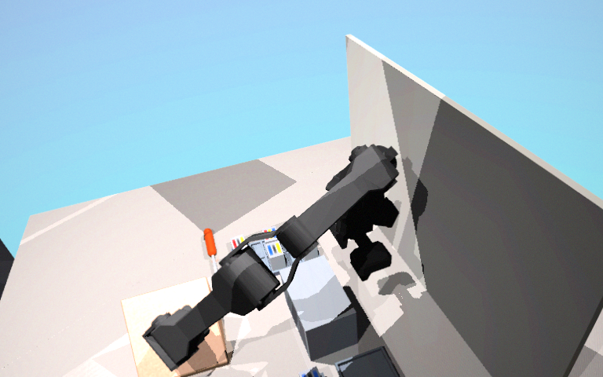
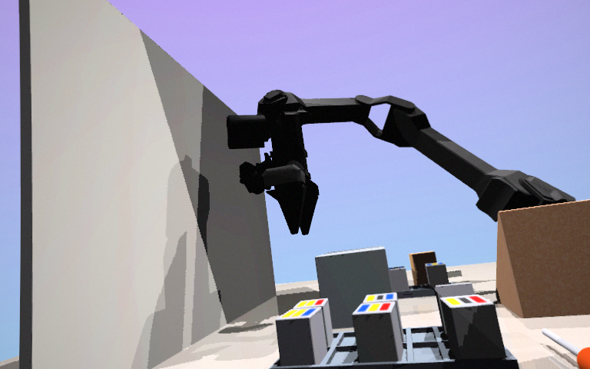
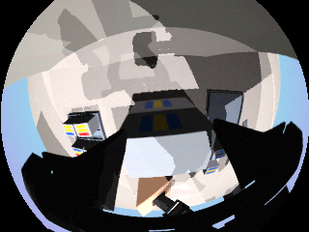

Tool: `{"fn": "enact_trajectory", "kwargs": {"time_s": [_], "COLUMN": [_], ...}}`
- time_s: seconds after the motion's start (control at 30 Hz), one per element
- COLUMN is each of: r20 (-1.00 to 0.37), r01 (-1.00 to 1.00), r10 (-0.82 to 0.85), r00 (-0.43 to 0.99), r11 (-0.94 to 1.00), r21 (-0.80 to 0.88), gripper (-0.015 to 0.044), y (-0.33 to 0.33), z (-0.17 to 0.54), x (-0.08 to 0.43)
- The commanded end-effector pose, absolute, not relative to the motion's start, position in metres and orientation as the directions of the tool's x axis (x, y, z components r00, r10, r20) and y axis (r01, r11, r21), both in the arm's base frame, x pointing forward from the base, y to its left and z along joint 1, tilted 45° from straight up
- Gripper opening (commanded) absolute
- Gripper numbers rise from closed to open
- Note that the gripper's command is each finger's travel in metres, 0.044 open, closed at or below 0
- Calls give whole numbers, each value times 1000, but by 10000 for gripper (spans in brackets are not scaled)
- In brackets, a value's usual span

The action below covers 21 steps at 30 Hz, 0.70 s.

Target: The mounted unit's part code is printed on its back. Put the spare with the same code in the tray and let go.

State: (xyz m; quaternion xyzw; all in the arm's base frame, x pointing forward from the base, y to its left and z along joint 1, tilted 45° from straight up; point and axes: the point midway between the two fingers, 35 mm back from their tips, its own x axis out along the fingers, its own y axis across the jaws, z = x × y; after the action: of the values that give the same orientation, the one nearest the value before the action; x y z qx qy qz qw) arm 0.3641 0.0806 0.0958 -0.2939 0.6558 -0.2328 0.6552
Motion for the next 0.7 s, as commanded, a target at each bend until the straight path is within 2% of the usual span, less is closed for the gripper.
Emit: {"fn": "enact_trajectory", "kwargs": {"time_s": [0.0, 0.37, 0.67], "r20": [-717, -717, -732], "r01": [-72, -61, 495], "r10": [-696, -695, -679], "r00": [44, 44, 57], "r11": [714, 715, 656], "r21": [-697, -697, -570], "gripper": [440, 440, 440], "y": [84, 82, 25], "z": [98, 99, 166], "x": [365, 364, 302]}}
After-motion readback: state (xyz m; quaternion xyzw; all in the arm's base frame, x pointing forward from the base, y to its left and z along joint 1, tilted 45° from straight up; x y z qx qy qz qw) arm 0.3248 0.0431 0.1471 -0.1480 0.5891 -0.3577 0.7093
